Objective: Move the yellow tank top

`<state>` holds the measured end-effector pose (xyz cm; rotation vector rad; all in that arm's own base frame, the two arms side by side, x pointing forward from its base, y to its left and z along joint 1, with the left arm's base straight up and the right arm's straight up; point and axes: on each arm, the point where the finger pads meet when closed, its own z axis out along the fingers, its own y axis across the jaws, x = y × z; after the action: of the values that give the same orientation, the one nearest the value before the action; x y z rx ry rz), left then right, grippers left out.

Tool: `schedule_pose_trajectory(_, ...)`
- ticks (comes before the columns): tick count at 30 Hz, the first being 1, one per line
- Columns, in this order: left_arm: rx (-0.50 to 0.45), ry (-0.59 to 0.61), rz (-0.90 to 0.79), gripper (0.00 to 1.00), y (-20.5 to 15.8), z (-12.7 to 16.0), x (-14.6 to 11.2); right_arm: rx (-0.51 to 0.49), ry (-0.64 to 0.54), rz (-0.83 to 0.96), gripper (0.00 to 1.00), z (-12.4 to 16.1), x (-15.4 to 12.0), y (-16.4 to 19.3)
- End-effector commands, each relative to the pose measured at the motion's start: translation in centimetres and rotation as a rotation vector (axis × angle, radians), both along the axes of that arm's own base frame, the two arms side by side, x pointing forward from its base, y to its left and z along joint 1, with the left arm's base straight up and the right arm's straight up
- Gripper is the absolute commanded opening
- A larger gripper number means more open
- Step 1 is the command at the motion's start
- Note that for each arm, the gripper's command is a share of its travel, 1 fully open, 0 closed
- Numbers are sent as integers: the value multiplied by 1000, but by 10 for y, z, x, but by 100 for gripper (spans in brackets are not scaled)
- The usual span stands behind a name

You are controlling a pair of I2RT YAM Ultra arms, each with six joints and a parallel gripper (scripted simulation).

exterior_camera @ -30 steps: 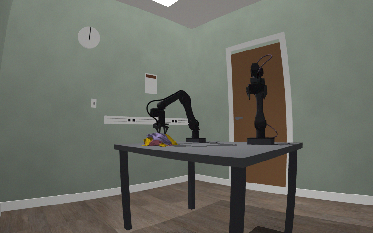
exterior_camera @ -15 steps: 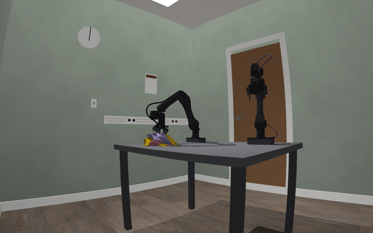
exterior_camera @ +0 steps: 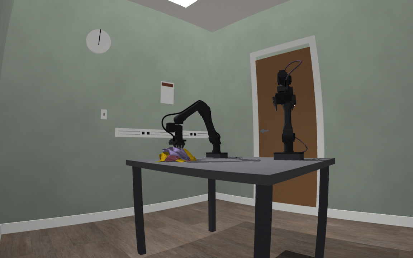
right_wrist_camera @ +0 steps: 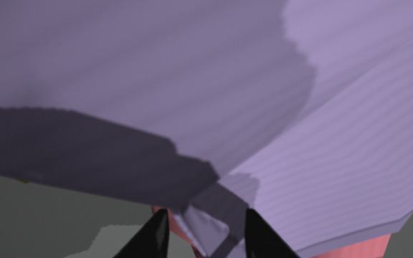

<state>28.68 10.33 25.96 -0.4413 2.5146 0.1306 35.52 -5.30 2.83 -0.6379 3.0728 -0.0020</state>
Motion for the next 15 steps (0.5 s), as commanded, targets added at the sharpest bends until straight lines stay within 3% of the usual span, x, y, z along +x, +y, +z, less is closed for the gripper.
schedule_pose_trajectory(1, 33, -71, -9, 92, 0, 26, 3, 13, 9, 6, 33, -3, -2, 1)
schedule_pose_trajectory(10, 33, -71, -9, 92, 0, 26, 3, 14, 16, 10, 33, -4, -3, 3)
schedule_pose_trajectory(11, 33, -71, -9, 92, 0, 26, 3, 14, 17, 11, 14, -5, -3, 3)
schedule_pose_trajectory(15, 33, -71, -9, 92, 0, 26, 3, 15, 23, 7, 14, -6, -5, 3)
